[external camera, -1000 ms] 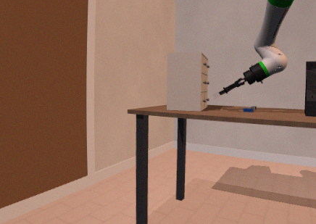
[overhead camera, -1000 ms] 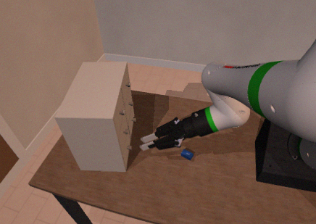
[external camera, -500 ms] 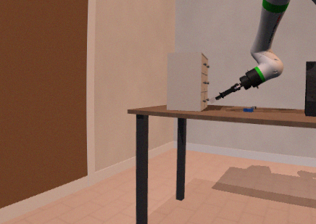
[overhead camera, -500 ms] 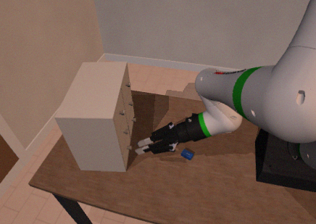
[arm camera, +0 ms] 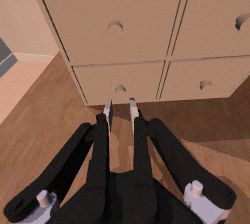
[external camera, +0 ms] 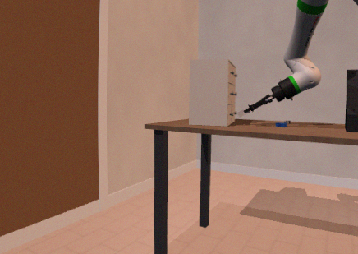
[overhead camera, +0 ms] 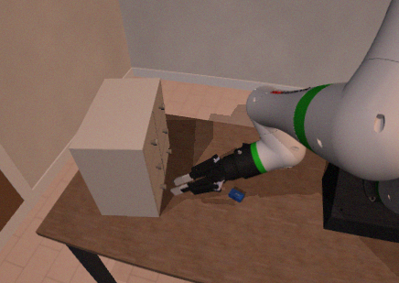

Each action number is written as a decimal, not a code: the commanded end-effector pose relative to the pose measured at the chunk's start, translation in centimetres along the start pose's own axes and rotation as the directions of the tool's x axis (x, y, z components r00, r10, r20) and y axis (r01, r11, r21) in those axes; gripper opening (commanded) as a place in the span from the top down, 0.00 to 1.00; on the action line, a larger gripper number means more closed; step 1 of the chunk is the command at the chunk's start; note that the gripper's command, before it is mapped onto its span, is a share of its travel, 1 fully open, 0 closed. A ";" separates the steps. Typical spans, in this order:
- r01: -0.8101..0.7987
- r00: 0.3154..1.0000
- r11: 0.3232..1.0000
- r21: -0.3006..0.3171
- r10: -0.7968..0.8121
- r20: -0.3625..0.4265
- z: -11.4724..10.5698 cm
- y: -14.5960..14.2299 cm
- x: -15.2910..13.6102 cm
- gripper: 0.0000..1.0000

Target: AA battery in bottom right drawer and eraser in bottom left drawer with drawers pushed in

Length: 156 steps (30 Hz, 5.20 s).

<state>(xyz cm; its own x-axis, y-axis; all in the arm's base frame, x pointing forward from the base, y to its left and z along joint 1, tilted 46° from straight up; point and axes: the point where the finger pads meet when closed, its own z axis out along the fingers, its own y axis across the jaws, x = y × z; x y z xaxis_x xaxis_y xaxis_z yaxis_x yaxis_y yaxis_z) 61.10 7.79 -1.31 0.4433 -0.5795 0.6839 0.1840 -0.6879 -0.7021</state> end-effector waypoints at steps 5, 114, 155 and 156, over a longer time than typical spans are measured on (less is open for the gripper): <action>0.000 1.000 1.000 0.000 0.000 0.000 0.0 0.0 0.0 0.80; 0.000 1.000 1.000 0.000 0.000 0.000 2.2 0.0 1.3 0.92; 0.000 1.000 1.000 0.000 0.000 0.000 -2.0 0.0 -1.2 0.92; 0.000 1.000 1.000 0.000 0.000 0.000 -2.1 0.0 -1.2 0.92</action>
<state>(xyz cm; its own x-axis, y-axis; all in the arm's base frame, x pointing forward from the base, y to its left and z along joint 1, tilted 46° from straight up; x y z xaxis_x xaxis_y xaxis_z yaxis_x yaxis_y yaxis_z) 58.92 7.59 -1.68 0.4433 -0.5795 0.6839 0.1839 -0.6879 -0.7021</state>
